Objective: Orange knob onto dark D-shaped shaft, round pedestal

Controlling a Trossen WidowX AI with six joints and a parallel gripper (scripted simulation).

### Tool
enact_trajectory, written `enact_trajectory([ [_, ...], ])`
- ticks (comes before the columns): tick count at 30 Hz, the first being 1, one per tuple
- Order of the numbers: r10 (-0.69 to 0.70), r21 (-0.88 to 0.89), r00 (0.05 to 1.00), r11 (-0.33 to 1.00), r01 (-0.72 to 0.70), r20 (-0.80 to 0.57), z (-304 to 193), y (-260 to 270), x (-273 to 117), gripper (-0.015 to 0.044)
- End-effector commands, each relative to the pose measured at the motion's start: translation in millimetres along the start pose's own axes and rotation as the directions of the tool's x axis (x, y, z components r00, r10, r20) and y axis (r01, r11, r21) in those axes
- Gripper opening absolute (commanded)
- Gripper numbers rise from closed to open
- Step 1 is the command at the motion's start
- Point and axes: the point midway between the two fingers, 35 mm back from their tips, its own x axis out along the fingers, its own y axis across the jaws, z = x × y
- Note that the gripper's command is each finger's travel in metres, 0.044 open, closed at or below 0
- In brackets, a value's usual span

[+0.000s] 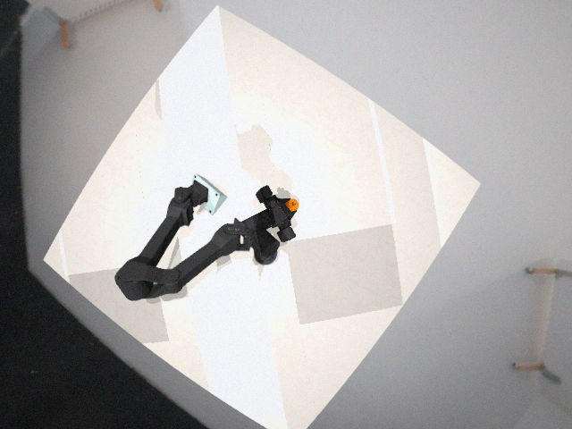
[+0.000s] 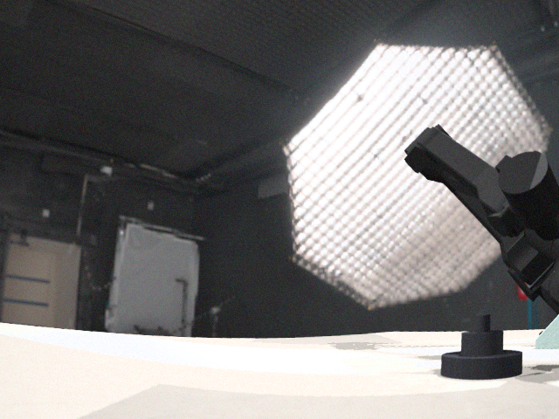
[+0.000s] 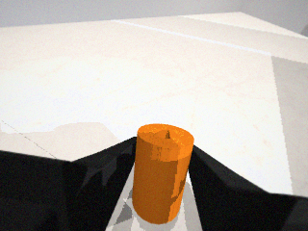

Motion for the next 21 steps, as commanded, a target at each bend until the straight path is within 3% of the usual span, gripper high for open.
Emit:
enact_trajectory([
  [1, -0.001, -0.006, 0.997, 1.000, 0.001, 0.071, -3.8, 0.8, -3.7, 0.0180],
  [21, 0.005, -0.008, 0.921, 1.000, -0.002, 0.390, -23.8, 1.9, -14.6, 0.0180],
])
